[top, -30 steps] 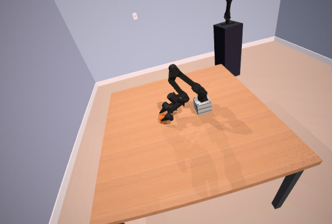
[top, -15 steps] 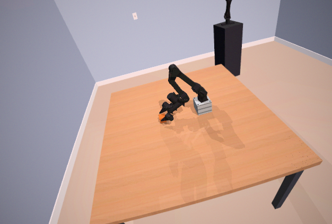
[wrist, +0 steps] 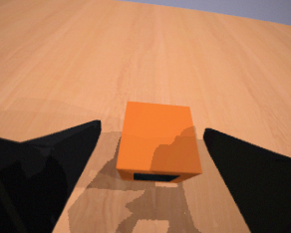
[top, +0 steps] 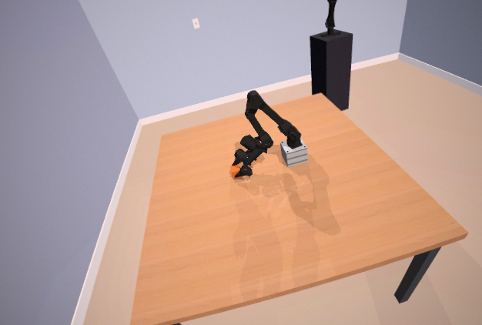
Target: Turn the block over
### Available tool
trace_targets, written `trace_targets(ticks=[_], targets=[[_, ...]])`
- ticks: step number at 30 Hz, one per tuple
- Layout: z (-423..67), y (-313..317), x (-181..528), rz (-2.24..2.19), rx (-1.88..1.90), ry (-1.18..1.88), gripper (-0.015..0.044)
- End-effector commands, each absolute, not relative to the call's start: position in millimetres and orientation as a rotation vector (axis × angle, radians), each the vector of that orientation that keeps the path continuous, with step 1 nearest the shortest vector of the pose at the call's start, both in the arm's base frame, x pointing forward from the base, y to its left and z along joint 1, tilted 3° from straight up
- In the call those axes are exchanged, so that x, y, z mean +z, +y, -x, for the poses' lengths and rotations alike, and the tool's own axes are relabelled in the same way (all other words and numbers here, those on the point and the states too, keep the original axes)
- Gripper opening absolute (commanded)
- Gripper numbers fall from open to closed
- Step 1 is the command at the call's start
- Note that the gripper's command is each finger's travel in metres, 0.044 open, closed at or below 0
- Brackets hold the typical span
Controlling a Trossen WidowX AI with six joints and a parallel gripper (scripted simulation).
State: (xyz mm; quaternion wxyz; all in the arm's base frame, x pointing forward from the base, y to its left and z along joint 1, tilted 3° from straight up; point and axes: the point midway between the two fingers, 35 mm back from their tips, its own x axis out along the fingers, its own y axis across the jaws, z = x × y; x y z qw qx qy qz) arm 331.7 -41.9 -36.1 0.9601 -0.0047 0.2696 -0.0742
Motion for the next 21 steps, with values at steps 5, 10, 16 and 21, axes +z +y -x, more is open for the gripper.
trace_targets(ticks=[5, 10, 16, 21], targets=[[-346, -41, -11, -0.008, -0.150, 0.729, 0.0440], [-329, -38, 21, -0.019, -0.152, 0.889, 0.0440], [-311, -36, 40, -0.024, -0.154, 0.969, 0.0440], [-311, -36, 40, -0.024, -0.154, 0.969, 0.0440]])
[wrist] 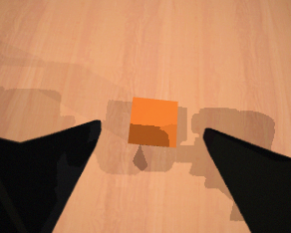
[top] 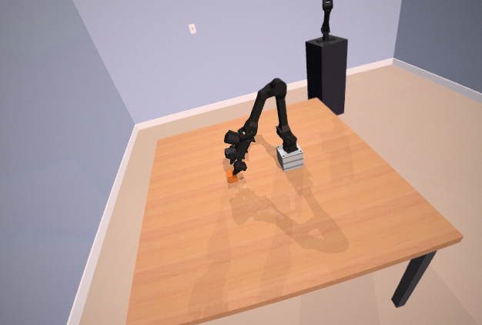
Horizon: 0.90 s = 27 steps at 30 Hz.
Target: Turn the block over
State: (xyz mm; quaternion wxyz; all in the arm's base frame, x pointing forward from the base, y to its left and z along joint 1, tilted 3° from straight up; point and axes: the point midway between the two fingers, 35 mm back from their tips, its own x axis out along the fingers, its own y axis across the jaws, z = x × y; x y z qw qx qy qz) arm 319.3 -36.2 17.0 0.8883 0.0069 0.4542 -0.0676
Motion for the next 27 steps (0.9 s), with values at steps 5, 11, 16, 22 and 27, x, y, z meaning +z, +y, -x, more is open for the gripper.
trace_targets(ticks=[5, 11, 16, 22, 27], targets=[[-312, -36, 40, -0.024, -0.154, 0.975, 0.0440], [-330, -38, 47, -0.039, -0.152, 1.168, 0.0440], [-341, -39, 57, -0.054, -0.151, 1.349, 0.0440], [-347, -40, 67, -0.069, -0.150, 1.513, 0.0440], [-347, -40, 64, -0.069, -0.150, 1.513, 0.0440]])
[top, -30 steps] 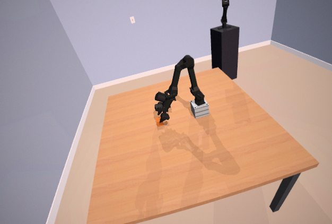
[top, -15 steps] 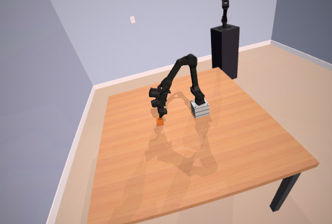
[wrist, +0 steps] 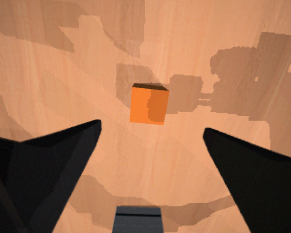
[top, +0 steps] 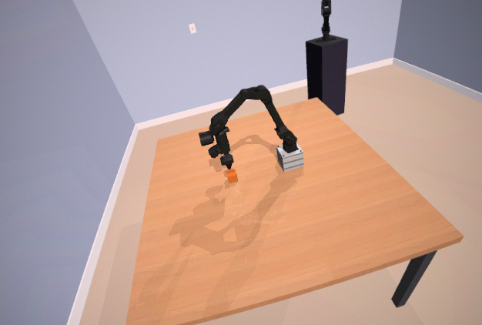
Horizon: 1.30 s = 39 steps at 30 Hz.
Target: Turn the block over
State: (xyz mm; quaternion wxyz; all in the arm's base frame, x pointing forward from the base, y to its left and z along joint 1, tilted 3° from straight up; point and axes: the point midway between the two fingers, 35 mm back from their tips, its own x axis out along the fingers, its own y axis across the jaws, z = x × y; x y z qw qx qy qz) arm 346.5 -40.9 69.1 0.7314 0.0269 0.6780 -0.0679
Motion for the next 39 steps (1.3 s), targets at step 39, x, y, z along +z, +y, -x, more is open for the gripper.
trace_targets(ticks=[39], targets=[[-350, -45, -18, -0.069, -0.151, 1.513, 0.0440]])
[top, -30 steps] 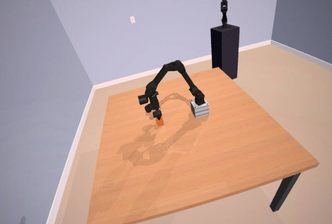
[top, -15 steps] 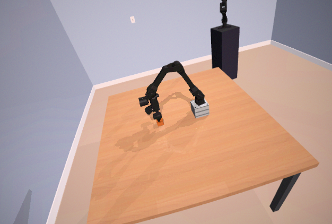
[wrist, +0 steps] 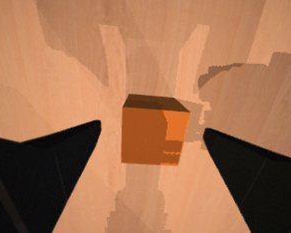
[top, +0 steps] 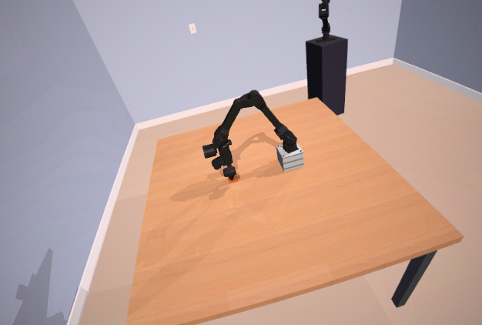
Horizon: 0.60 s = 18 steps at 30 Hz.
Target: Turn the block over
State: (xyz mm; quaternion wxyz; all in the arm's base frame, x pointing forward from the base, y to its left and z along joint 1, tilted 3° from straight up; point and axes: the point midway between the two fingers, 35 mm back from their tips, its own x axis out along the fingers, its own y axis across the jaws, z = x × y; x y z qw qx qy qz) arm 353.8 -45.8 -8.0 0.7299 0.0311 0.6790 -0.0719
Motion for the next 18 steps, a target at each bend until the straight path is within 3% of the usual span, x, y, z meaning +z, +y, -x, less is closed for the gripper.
trace_targets(ticks=[1, 4, 12, 18], targets=[[-350.4, -45.1, -18.9, -0.068, -0.151, 1.513, 0.0440], [-350.4, -45.1, -20.0, -0.068, -0.151, 1.513, 0.0440], [-350.4, -45.1, -20.0, -0.068, -0.151, 1.513, 0.0230], [-350.4, -45.1, -20.0, -0.068, -0.151, 1.513, 0.0190]])
